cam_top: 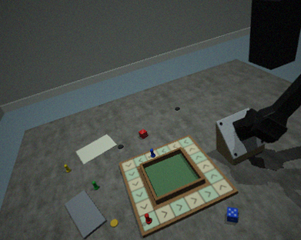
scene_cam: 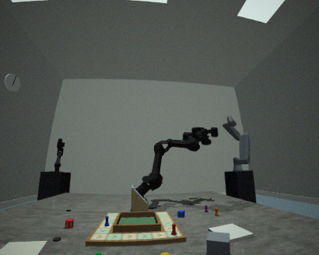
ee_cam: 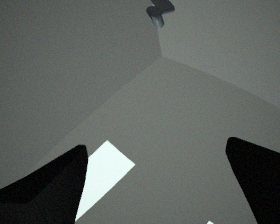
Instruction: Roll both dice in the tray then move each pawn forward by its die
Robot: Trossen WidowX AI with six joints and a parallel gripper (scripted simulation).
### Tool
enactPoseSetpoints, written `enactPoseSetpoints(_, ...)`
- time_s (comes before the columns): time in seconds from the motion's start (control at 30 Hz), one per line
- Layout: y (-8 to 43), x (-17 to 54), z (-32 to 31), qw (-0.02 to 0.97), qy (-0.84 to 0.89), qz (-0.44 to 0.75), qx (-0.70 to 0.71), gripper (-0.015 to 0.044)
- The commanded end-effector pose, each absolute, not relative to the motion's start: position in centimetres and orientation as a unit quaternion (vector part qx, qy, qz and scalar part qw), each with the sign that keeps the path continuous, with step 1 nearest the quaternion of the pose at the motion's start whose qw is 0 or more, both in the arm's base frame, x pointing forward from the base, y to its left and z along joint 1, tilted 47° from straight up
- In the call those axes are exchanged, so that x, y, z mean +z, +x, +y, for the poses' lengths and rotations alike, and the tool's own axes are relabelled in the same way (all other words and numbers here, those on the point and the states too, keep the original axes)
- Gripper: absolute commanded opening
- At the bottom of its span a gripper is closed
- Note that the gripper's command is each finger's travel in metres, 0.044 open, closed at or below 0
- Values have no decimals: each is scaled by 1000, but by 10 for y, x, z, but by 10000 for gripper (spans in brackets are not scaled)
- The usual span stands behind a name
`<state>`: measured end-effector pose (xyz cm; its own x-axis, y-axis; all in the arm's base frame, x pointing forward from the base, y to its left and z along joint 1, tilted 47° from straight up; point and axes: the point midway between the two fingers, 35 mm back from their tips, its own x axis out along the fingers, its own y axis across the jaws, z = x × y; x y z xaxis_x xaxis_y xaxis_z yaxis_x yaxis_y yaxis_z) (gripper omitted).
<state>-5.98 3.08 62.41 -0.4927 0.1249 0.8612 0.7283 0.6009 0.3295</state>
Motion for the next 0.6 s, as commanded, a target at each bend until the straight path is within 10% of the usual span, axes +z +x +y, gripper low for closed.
enactPoseSetpoints(0.0, -58, 625, 32, 426, -272, -787, -352, 374)
enactPoseSetpoints(0.13, -16, 633, 63, 461, -312, -775, -299, 275)
enactPoseSetpoints(0.57, 177, 615, 152, 552, -505, -652, -125, 275)
